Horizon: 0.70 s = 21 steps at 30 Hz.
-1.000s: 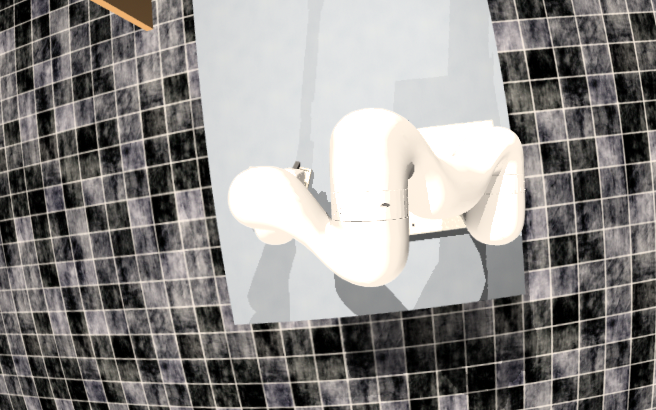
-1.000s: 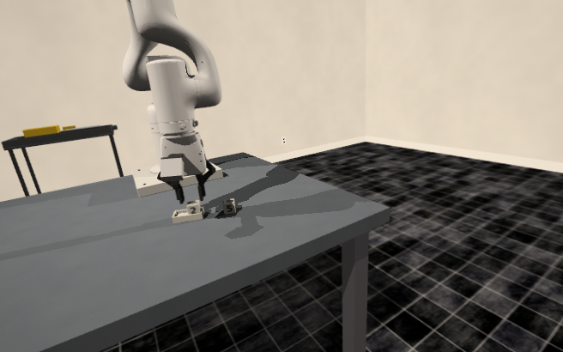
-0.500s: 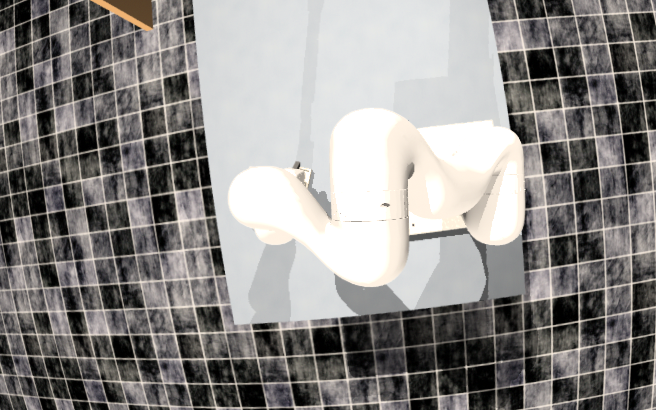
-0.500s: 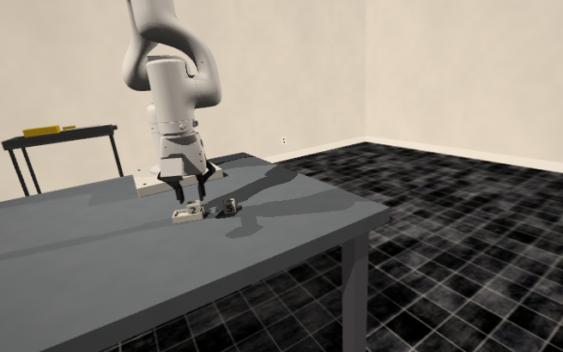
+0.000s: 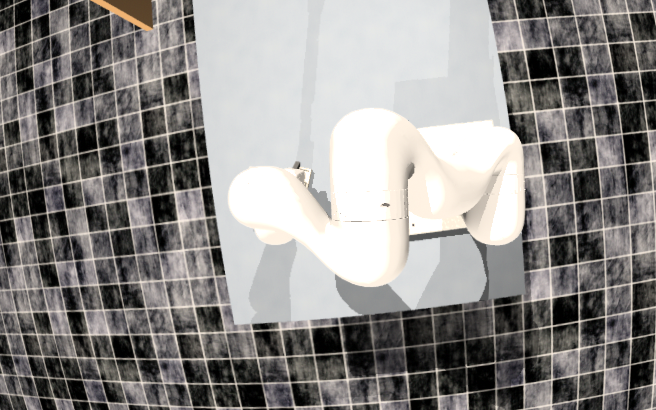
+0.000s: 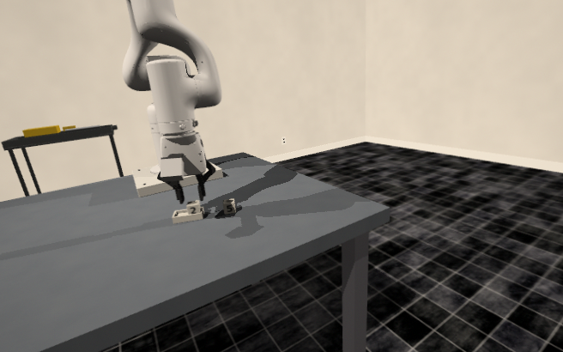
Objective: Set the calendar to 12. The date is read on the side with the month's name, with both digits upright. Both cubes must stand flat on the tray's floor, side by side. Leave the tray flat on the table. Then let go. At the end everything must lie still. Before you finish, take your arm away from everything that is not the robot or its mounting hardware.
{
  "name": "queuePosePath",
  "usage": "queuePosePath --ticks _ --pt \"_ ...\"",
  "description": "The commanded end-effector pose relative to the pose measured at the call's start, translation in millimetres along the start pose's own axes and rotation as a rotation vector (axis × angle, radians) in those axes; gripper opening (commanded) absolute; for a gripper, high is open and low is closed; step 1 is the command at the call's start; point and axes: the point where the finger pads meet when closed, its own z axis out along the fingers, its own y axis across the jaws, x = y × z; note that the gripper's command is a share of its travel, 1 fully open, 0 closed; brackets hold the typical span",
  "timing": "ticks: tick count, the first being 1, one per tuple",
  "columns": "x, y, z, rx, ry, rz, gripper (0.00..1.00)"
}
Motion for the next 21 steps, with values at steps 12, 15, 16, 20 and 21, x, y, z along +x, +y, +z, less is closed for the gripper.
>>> queuePosePath --ticks 12,15,16,20,21 --pt "0.8 -0.2 1.7 0.0 0.002 0.0 0.47" --pt "0.8 -0.2 5.0 0.0 0.002 0.0 0.47" --pt "0.8 -0.2 6.3 0.0 0.002 0.0 0.47" --pt "0.8 -0.2 12.6 0.0 0.002 0.0 0.47" --pt "0.8 -0.2 14.2 0.0 0.002 0.0 0.47"
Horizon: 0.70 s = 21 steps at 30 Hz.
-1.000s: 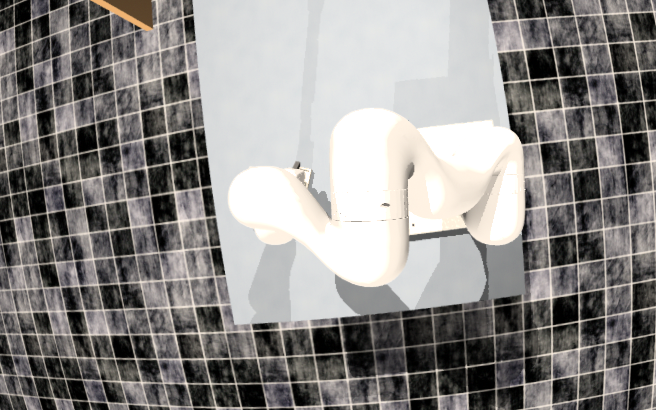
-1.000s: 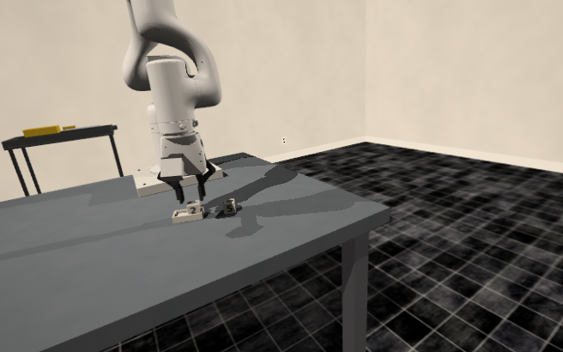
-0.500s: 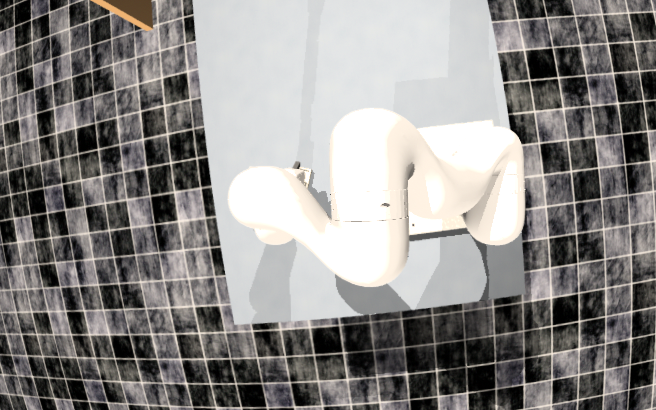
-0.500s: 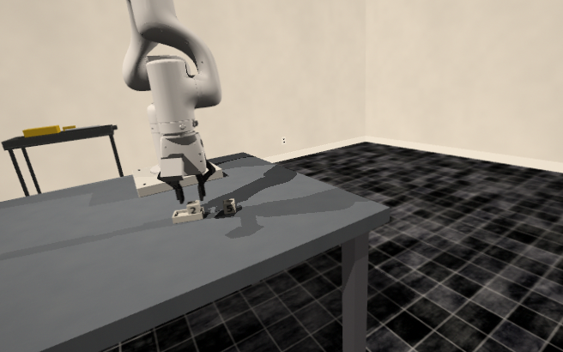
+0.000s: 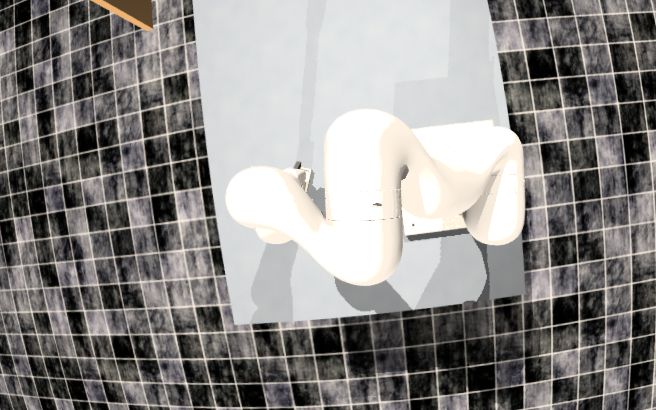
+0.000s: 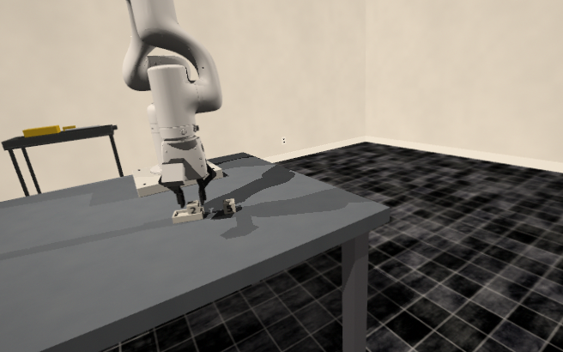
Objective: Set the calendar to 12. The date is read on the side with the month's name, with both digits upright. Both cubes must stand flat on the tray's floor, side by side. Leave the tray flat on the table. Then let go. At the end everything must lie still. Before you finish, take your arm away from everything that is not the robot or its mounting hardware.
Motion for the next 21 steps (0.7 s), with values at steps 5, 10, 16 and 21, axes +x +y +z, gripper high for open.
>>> queuePosePath --ticks 5,10,16,21 --pt "0.9 -0.2 7.3 0.0 0.002 0.0 0.47" --pt "0.9 -0.2 12.6 0.0 0.002 0.0 0.47" --pt "0.9 -0.2 14.1 0.0 0.002 0.0 0.47" --pt "0.9 -0.2 14.1 0.0 0.002 0.0 0.47"
